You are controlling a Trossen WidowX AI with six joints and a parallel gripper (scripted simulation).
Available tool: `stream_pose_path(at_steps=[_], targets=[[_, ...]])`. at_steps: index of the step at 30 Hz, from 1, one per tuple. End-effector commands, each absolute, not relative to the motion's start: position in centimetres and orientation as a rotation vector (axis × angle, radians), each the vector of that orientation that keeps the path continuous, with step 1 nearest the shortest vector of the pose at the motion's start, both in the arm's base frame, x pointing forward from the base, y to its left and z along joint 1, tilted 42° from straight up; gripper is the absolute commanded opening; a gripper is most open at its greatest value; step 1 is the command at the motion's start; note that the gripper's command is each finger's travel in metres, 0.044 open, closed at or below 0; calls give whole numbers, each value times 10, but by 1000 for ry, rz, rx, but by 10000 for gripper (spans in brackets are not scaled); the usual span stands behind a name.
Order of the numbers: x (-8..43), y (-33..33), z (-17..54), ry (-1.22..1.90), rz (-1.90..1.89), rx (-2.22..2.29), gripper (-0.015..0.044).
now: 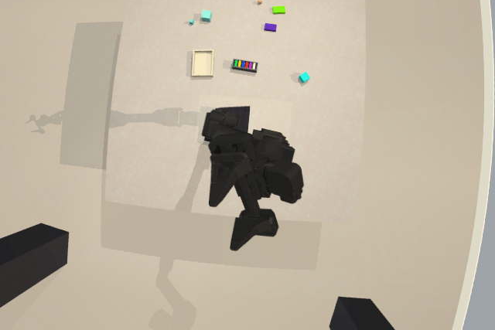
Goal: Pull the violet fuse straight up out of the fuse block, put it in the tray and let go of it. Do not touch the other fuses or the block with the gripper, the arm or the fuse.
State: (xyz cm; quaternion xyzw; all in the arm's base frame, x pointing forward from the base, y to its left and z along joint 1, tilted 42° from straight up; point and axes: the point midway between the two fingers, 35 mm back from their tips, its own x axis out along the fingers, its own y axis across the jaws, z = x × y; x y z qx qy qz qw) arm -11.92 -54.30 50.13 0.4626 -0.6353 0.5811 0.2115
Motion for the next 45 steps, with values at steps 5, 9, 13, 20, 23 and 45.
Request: stream_pose_path(at_steps=[5,9,13,20,23,45], targets=[[-80,-574,481,-1799,1640,1504,269],[-32,-604,454,-1837,1666,1760,164],[22,-626,421,-1875,1688,2027,63],[122,-642,354,-1956,1695,2503,63],[162,-639,324,-2003,1692,2692,63],[345,-525,137,-2601,1047,3564,63]])
